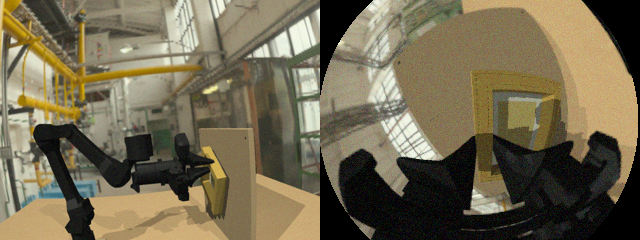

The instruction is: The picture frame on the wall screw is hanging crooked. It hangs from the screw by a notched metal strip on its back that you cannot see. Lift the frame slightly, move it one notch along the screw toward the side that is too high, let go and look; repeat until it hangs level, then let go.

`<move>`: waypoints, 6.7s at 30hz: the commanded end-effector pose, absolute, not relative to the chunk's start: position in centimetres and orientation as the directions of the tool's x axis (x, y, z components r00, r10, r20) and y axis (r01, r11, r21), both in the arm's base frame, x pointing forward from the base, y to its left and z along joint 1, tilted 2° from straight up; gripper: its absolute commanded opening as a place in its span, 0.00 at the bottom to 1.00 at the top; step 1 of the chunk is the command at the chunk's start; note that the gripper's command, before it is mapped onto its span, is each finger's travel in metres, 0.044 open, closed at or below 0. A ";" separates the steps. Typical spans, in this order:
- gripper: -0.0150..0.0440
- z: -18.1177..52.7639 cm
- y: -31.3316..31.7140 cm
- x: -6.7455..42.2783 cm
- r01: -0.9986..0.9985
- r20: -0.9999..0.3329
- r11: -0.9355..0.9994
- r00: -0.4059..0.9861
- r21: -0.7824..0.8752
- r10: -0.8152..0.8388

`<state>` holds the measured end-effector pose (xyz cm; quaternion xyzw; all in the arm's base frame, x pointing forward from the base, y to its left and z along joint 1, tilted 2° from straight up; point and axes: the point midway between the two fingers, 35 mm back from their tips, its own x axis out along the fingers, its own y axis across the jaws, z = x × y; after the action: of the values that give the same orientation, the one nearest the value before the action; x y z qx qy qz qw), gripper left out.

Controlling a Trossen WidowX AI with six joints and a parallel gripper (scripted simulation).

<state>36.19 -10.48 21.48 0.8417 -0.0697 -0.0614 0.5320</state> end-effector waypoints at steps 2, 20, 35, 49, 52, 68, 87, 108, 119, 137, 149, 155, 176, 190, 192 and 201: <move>0.25 21.6 -10.5 36.2 -0.063 -0.019 -0.423 0.982 0.904 -0.188; 0.25 21.0 -10.2 36.2 -0.063 -0.019 -0.424 0.982 0.904 -0.188; 0.25 20.9 -10.2 36.2 -0.055 -0.025 -0.418 0.983 0.907 -0.183; 0.25 21.0 -10.2 36.2 -0.037 -0.025 -0.331 0.983 0.943 -0.184; 0.25 21.1 -10.2 36.2 -0.034 -0.026 -0.316 0.983 0.948 -0.184; 0.25 21.3 -10.2 36.2 -0.018 -0.026 -0.234 0.983 0.972 -0.184; 0.25 21.4 -10.2 36.2 0.000 -0.026 -0.143 0.982 0.990 -0.185; 0.25 21.7 -10.2 36.2 0.021 -0.027 -0.031 0.982 0.999 -0.186; 0.48 21.7 -10.2 36.2 0.022 -0.025 -0.018 0.982 1.000 -0.185; 0.69 21.9 -9.0 29.4 -0.030 -0.026 -0.289 0.982 0.957 -0.187; 0.69 22.9 -8.8 24.7 -0.057 -0.023 -0.401 0.981 0.914 -0.192; 0.69 24.6 -7.7 20.3 -0.053 -0.030 -0.417 0.981 0.907 -0.189; 0.69 24.9 -6.7 18.5 -0.051 -0.033 -0.425 0.982 0.904 -0.188; 0.69 24.9 -6.7 18.5 -0.051 -0.033 -0.425 0.982 0.904 -0.188; 0.69 24.9 -6.7 18.5 -0.051 -0.033 -0.425 0.982 0.904 -0.188; 0.69 24.9 -6.7 18.5 -0.051 -0.033 -0.425 0.982 0.904 -0.188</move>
<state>18.51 -6.75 24.92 0.8402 -0.0735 -0.0658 0.5332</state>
